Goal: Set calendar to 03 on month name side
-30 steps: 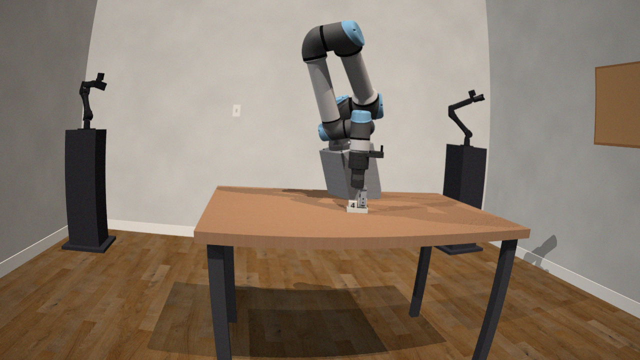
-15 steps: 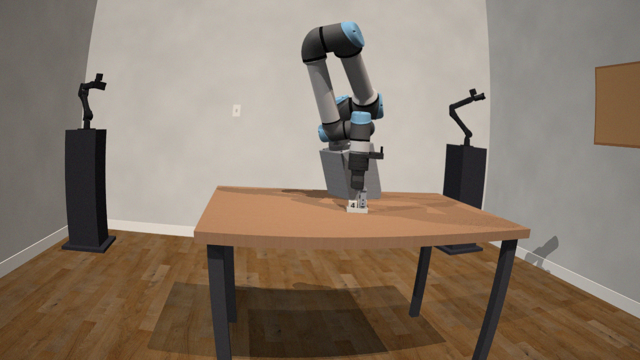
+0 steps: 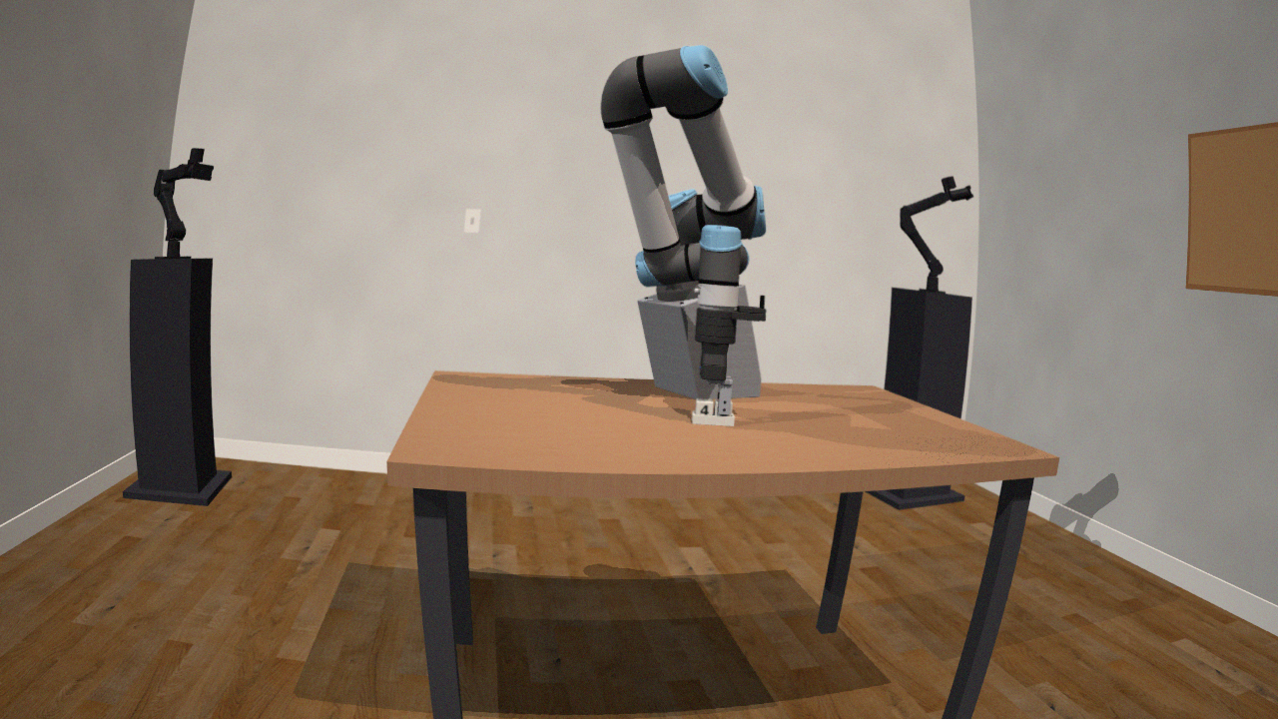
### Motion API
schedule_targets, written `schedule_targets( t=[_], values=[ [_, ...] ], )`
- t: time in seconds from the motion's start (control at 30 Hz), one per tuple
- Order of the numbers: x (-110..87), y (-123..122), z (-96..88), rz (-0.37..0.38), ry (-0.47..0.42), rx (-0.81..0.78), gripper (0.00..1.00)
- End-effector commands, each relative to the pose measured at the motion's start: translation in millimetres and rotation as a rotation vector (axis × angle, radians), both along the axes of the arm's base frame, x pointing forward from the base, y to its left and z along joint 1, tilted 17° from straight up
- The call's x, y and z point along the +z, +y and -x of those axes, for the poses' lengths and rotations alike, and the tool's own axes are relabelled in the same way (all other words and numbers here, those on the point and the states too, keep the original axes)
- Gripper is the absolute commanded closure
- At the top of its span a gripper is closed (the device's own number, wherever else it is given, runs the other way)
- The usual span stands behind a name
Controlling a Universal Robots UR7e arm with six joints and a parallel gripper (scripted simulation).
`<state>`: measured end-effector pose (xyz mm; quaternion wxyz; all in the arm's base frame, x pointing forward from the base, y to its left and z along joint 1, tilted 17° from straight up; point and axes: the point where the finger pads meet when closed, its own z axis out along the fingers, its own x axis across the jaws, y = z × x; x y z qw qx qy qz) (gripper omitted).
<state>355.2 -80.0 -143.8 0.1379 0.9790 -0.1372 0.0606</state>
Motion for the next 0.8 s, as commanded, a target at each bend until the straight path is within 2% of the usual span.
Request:
schedule_targets(
  t=[0.0, 0.77],
  values=[
    [-0.5, -1.0, -1.6, 0.001, -0.004, 0.0, 0.4],
    [0.0, -1.2, -2.0, 0.002, -0.005, 0.0, 0.4]
  ],
)
